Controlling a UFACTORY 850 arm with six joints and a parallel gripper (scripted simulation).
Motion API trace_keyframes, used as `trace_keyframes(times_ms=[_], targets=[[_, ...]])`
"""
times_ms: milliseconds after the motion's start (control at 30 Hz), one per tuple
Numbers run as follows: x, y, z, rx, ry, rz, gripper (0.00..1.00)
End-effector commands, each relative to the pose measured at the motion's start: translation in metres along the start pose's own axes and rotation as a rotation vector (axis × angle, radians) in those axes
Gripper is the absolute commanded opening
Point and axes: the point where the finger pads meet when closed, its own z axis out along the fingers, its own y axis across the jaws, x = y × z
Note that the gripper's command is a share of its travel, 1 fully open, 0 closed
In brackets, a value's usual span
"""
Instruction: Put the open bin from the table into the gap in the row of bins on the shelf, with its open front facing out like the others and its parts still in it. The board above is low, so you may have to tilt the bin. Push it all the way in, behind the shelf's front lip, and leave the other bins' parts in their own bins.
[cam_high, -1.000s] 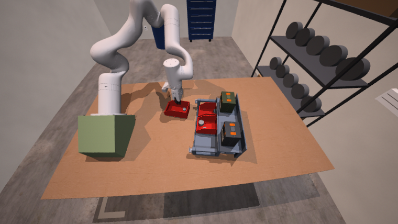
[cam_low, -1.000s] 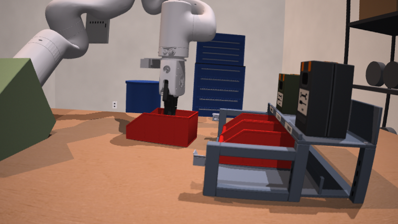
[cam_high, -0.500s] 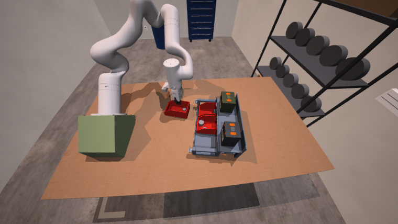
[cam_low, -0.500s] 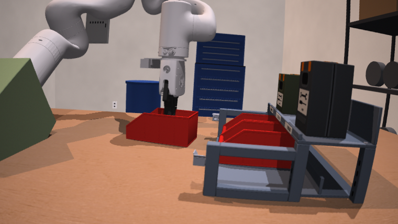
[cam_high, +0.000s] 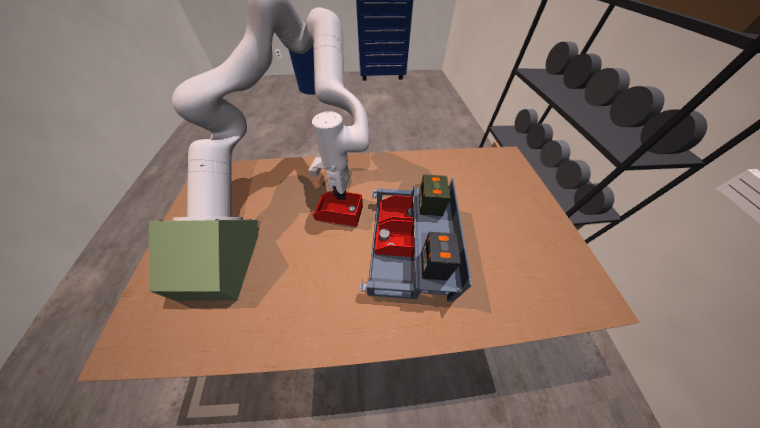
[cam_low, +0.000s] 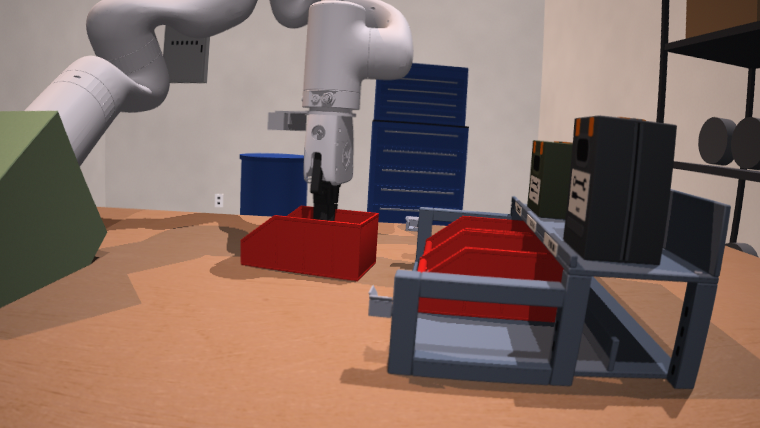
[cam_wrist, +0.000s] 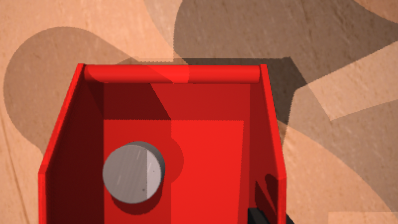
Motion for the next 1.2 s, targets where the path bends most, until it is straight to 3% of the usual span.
trace_keyframes(times_ms=[0, 1033, 1167], targets=[[-0.0005, 0.0001, -0.0005, 0.0, -0.001, 0.0, 0.0], [-0.0005, 0.0001, -0.0005, 0.0, -0.001, 0.0, 0.0], [-0.0005, 0.0001, -0.0085, 0.0, -0.001, 0.0, 0.0]])
